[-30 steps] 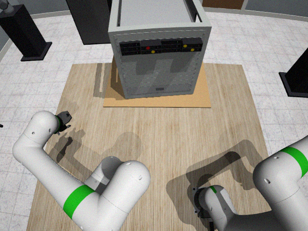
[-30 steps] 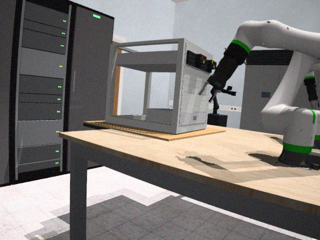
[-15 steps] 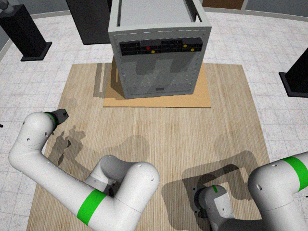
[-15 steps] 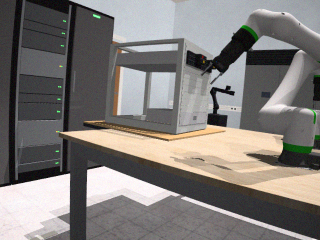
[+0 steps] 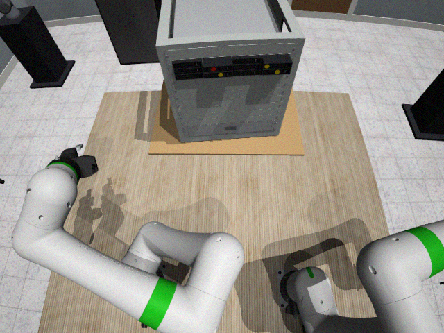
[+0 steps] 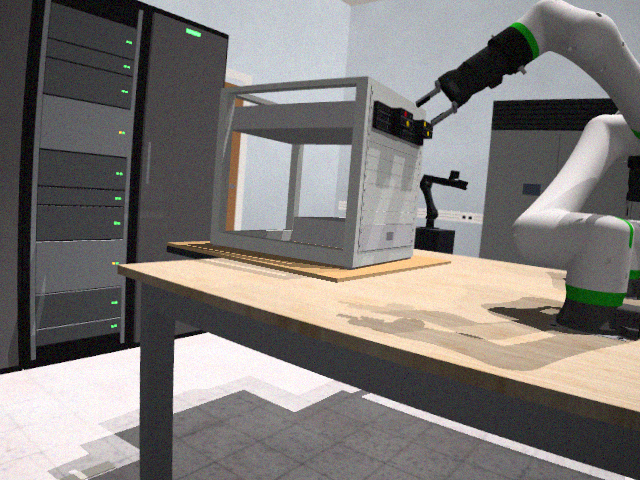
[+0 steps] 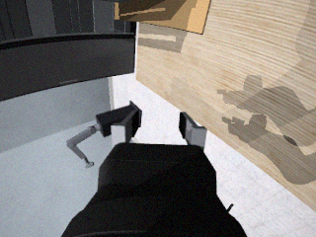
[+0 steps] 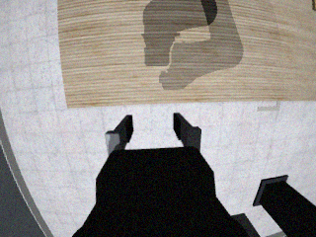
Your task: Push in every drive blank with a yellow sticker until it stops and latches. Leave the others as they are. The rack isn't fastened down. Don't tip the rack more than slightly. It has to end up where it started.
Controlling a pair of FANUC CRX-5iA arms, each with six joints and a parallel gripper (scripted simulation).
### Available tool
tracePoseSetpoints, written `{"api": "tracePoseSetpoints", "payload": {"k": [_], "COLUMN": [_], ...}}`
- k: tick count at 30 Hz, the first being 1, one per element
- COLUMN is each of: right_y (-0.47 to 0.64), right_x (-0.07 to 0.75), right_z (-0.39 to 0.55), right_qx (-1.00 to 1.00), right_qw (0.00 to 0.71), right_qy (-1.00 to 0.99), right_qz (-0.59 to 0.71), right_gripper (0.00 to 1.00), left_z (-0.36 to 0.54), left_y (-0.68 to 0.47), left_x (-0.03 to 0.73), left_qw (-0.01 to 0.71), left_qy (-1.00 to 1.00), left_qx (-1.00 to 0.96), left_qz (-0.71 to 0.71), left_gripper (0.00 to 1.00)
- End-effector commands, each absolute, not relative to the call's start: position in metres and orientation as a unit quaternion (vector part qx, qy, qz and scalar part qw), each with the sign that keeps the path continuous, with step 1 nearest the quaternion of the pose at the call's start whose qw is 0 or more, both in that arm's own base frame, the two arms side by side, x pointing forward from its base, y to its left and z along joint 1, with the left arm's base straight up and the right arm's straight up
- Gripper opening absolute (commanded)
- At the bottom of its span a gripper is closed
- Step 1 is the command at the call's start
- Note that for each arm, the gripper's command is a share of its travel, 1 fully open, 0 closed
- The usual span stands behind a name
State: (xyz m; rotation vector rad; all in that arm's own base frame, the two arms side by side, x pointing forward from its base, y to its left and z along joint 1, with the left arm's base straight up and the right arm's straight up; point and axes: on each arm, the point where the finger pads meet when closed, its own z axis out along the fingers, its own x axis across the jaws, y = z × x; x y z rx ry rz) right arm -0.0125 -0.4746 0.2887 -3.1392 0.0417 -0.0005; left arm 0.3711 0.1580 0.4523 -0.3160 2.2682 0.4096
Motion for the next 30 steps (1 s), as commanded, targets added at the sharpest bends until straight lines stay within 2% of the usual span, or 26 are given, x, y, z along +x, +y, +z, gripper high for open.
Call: {"api": "tracePoseSetpoints", "payload": {"k": [1,16,30], "right_y": [-0.475,-0.475,-0.475], "right_x": [-0.013,-0.013,-0.013], "right_z": [0.29,0.29,0.29], "right_qx": [-1.0,-1.0,-1.0], "right_qw": [0.0,0.0,0.0], "right_qy": [0.013,0.013,0.013], "right_qz": [0.0,0.0,0.0], "right_gripper": [1.0,1.0,1.0], "left_z": [0.467,0.581,0.648], "left_y": [0.153,0.077,-0.016], "left_x": [0.369,0.351,0.343], "left_qw": [0.409,0.468,0.461], "left_qy": [0.89,0.825,0.73], "left_qx": [-0.106,0.075,0.236], "left_qz": [0.17,0.309,0.447], "left_gripper": [1.0,1.0,1.0]}}
